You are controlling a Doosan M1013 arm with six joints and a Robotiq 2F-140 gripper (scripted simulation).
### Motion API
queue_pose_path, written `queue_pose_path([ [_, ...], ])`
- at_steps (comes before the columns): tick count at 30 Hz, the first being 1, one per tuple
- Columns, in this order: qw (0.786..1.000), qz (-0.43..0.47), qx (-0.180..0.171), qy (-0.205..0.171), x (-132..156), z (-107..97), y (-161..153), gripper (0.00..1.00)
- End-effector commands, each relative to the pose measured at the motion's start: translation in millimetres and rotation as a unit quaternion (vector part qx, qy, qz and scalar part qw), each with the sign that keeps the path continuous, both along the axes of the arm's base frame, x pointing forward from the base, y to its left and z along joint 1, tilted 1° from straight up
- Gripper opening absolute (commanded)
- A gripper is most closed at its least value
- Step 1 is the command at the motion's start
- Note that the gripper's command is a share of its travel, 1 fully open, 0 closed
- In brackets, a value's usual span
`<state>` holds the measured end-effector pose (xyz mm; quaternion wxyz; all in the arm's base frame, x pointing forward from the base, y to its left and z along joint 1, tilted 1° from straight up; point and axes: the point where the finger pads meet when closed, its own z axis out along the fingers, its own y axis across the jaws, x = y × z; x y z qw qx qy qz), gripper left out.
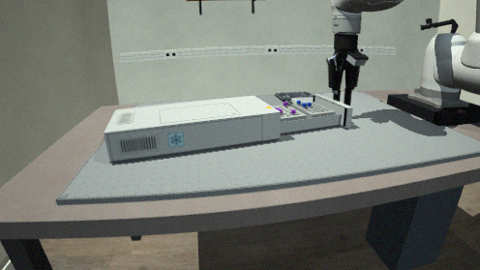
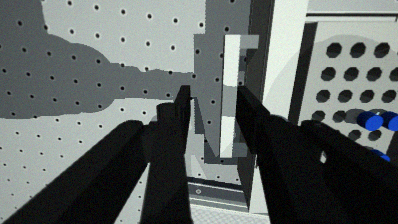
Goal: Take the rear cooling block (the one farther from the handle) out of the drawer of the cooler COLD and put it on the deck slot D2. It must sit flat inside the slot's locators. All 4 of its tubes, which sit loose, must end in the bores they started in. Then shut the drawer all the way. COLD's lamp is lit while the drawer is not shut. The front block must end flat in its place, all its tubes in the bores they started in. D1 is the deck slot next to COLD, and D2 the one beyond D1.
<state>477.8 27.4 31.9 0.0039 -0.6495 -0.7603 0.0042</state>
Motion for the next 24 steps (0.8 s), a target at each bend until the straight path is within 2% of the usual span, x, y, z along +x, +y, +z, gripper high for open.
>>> queue_pose_path([
  [1, 1.0, 0.0, 0.0, 0.001, -1.8, 2.8, -1.7, 0.34],
  [24, 1.0, 0.0, 0.0, -0.001, 1.7, 32.5, -1.4, 0.34],
])
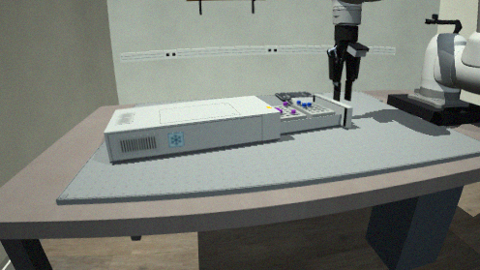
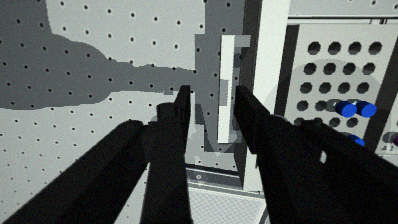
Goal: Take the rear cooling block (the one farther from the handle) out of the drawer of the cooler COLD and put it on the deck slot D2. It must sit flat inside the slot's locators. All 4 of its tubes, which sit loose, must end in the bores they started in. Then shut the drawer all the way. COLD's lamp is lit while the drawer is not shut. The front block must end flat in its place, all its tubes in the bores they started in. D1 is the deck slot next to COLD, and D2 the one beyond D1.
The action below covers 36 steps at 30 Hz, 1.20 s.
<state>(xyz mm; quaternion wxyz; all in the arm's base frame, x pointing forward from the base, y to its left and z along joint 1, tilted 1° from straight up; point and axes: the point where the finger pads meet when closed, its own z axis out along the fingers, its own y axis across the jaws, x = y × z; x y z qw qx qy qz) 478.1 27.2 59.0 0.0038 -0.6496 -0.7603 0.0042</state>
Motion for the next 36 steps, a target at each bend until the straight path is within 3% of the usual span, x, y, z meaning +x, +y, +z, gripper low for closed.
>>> queue_pose_path([
  [1, 1.0, 0.0, 0.0, -0.001, 1.4, 6.7, -1.2, 0.34],
  [36, 1.0, 0.0, 0.0, -0.001, 2.6, 48.4, -0.8, 0.34],
])
